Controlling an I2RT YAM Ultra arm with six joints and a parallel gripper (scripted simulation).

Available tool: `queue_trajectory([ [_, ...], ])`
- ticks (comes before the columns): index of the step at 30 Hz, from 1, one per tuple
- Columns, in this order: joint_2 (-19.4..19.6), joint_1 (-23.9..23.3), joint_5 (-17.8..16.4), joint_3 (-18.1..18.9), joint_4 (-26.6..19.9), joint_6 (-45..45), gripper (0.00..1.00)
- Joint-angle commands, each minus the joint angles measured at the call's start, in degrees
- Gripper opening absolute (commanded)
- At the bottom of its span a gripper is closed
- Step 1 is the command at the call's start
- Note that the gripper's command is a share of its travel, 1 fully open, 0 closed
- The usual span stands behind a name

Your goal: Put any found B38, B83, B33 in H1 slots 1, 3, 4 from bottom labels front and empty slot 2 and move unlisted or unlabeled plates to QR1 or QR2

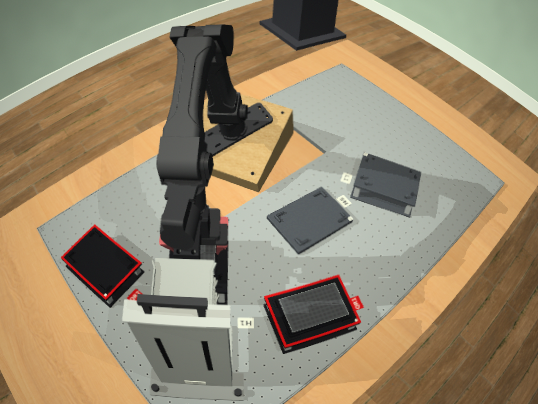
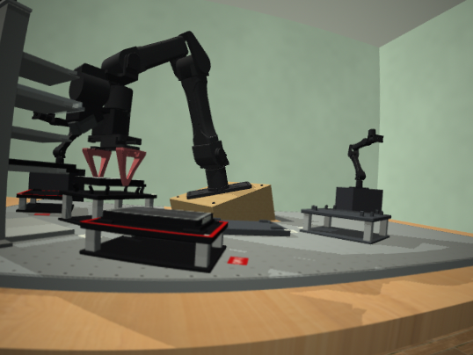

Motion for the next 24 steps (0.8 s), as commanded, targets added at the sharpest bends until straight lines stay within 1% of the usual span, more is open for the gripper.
queue_trajectory([
  [1, -0.7, 0.3, 0.0, 1.0, -0.9, 0.1, 0.86],
  [24, -2.0, 0.7, 0.1, 4.2, -5.4, 0.5, 0.86],
])
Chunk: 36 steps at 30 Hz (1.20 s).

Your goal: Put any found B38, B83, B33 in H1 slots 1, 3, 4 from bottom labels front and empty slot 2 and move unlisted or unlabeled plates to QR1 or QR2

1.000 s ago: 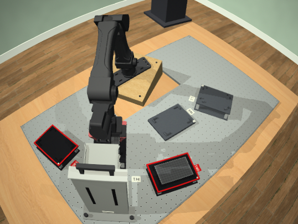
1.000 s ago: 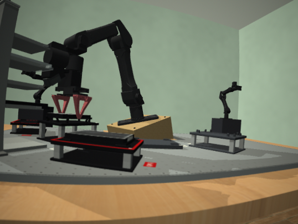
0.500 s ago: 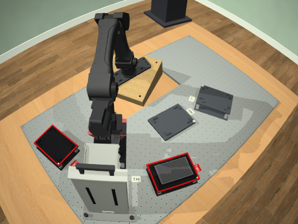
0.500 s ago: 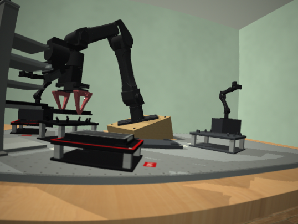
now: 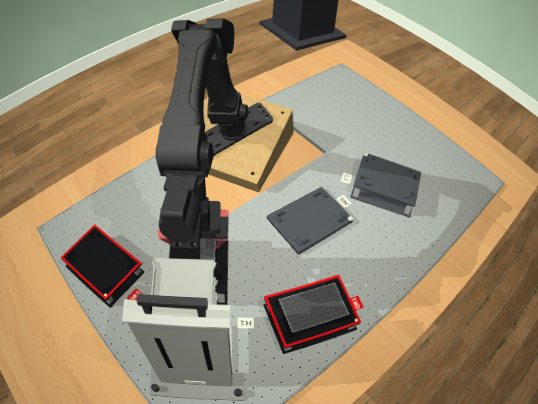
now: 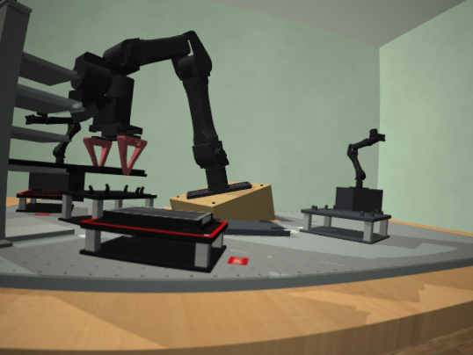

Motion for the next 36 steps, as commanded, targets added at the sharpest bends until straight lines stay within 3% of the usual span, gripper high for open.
queue_trajectory([
  [1, -0.6, 0.1, 0.0, 1.0, -1.0, 0.1, 0.86],
  [30, -1.7, 0.6, 0.2, 5.4, -6.4, 0.6, 0.86],
  [36, -2.1, 0.8, 0.2, 7.9, -9.4, 0.8, 0.86],
])
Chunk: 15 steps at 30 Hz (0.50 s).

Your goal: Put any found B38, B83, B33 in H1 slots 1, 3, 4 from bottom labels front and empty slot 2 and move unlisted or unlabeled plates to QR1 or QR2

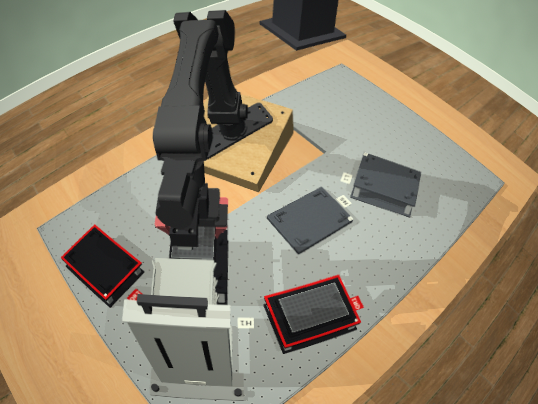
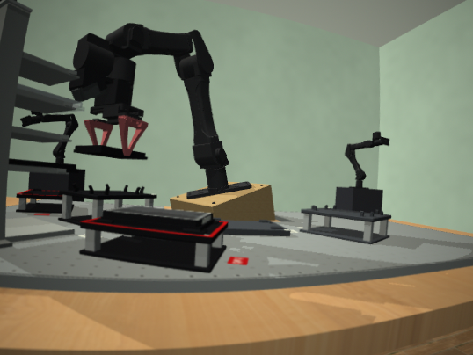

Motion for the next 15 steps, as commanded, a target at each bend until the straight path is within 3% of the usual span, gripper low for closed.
queue_trajectory([
  [1, -0.6, 0.2, 0.0, 1.1, -1.3, 0.2, 0.86],
  [15, -0.9, 0.9, 0.2, 9.2, -9.8, 0.9, 0.86],
])
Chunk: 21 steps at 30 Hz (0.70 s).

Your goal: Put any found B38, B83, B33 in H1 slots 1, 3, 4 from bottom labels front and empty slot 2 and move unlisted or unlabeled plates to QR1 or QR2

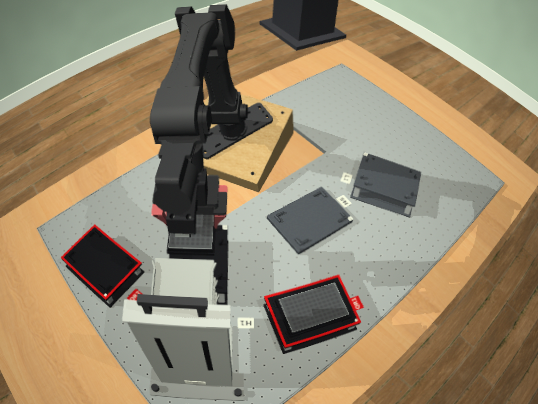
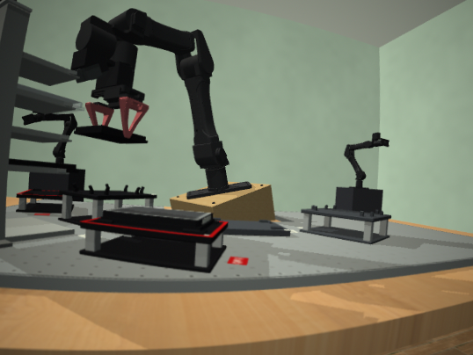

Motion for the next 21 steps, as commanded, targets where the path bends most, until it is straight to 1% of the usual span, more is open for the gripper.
queue_trajectory([
  [1, -0.4, 0.3, 0.1, 2.3, -3.0, 0.3, 0.86],
  [3, -0.4, 0.3, 0.1, 2.3, -3.0, 0.3, 0.86],
  [18, 0.8, 1.1, 0.3, 12.9, -12.5, 1.1, 0.86],
  [20, 0.8, 1.1, 0.3, 12.9, -12.5, 1.1, 0.86],
  [21, 1.0, 1.2, 0.3, 13.7, -13.2, 1.2, 0.86],
])
